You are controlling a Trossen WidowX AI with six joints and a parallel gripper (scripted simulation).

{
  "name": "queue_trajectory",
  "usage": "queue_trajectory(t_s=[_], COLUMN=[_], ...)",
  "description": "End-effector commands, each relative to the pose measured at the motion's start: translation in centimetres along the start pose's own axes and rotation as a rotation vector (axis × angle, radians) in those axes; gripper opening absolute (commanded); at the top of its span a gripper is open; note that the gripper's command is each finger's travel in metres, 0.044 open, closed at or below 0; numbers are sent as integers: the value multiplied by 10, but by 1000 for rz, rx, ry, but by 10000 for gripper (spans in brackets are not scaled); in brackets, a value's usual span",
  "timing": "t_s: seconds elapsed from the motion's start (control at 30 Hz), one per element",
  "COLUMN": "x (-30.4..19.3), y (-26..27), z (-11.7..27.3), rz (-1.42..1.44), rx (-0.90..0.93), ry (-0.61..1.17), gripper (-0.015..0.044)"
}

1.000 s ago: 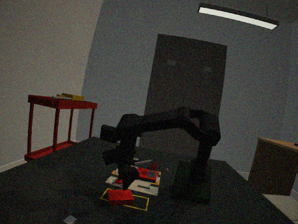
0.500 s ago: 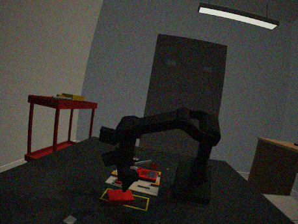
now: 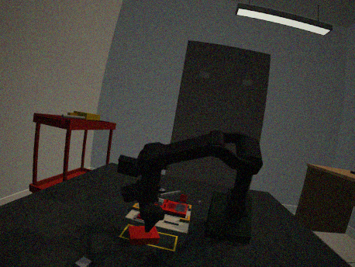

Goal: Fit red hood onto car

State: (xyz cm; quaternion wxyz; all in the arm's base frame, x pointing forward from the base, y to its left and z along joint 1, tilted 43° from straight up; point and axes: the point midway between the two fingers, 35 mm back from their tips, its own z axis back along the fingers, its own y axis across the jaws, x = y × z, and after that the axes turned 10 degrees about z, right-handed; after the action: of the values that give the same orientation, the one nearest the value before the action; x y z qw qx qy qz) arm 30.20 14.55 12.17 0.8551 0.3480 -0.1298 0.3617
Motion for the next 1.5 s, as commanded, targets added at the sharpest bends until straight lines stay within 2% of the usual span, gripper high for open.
queue_trajectory(t_s=[0.0,1.47], x=[-3,-3], y=[-1,-1], z=[-5,-35], rz=[-8,-8], rx=[0,2], ry=[6,4], gripper=[440,440])
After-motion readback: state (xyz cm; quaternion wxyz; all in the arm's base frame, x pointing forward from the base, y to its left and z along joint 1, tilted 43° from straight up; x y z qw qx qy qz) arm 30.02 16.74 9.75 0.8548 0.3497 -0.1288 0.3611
